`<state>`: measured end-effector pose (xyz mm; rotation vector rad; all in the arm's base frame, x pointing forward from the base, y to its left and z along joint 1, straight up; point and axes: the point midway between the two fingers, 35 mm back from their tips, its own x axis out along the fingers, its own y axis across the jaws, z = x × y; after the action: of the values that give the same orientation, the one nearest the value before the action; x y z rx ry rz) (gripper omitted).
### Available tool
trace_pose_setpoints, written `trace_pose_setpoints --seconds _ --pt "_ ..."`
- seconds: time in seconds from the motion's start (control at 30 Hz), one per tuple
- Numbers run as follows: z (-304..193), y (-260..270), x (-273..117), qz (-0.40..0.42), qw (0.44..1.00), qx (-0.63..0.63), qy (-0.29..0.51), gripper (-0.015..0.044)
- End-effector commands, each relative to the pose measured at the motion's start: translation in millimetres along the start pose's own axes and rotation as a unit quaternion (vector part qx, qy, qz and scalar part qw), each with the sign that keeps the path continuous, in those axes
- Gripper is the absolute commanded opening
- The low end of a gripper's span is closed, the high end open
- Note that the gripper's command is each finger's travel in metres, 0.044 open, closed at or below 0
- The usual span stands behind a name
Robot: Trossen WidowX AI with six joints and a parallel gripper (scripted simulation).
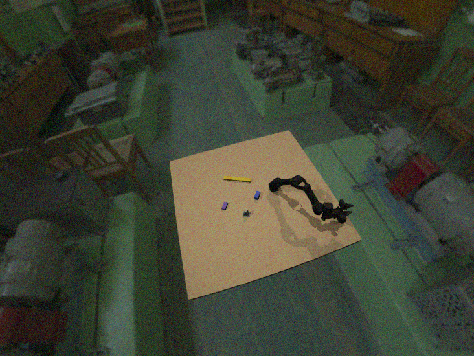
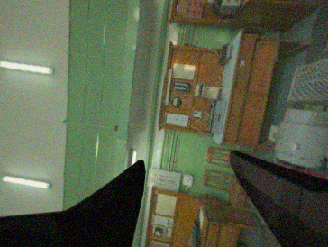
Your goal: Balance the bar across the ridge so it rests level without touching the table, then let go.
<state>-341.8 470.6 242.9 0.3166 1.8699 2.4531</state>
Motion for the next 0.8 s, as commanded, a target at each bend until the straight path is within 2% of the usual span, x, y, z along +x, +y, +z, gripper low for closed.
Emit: trace_pose_setpoints --seconds 0.0,0.77 --pt "26.7 -7.1 -27.6 -0.022 0.999 -0.006 -0.043 0.0315" --pt "135.3 -19.3 -207.7 -0.142 0.957 -0.029 -0.252 0.0315"
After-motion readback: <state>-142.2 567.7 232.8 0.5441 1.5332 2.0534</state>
